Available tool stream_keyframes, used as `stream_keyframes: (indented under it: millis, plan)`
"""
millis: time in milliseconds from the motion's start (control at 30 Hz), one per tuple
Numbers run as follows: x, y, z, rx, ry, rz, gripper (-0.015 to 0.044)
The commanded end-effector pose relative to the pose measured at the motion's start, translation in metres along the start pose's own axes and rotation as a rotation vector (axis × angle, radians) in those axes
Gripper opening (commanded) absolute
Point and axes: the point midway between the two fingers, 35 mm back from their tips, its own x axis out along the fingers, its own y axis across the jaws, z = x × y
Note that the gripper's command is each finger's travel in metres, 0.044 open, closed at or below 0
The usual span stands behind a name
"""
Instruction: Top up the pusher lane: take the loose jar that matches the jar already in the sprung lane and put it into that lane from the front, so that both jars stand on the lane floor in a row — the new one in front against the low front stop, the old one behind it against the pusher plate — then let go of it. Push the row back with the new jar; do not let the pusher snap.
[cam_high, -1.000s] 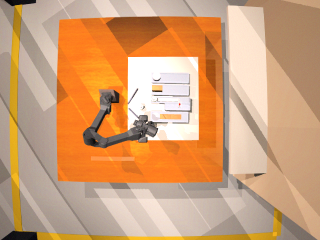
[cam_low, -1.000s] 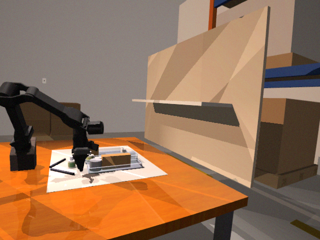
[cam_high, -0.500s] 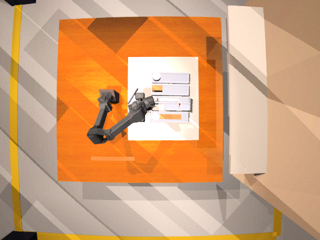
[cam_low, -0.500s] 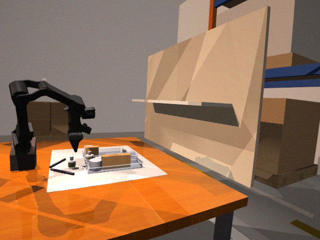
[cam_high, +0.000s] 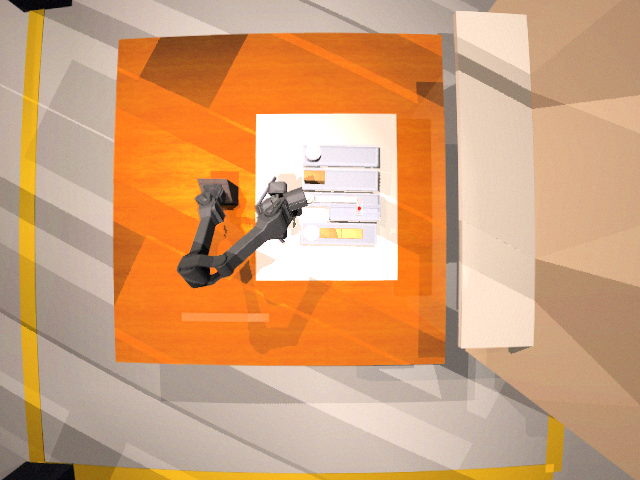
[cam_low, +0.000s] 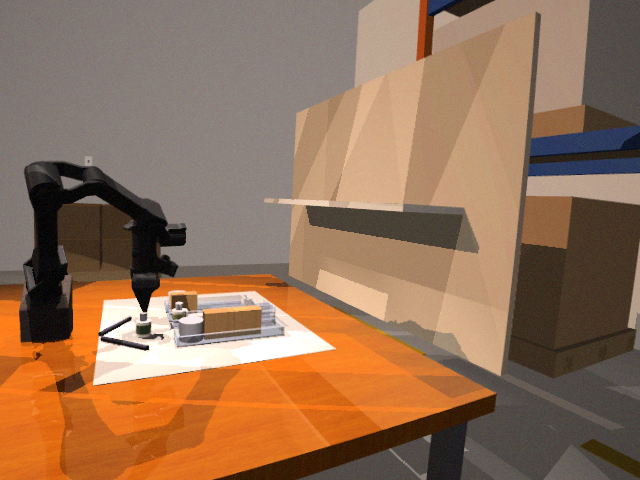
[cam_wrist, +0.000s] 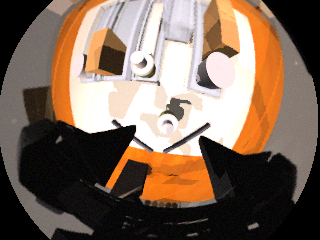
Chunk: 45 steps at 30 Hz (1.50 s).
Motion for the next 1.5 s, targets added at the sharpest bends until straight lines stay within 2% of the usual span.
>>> stream_keyframes:
  millis: [0,100,1000,1367,1467]
  plan:
    - [0.006,0.001,-0.001,-0.008,0.0,-0.004,0.044]
    - [0.019,0.001,-0.001,-0.007,0.0,-0.005,0.044]
    - [0.053,0.0,-0.002,-0.007,0.0,-0.007,0.044]
    - [0.053,0.0,-0.002,-0.007,0.0,-0.007,0.0151]
    - [0.053,0.0,-0.002,-0.007,0.0,-0.007,0.0131]
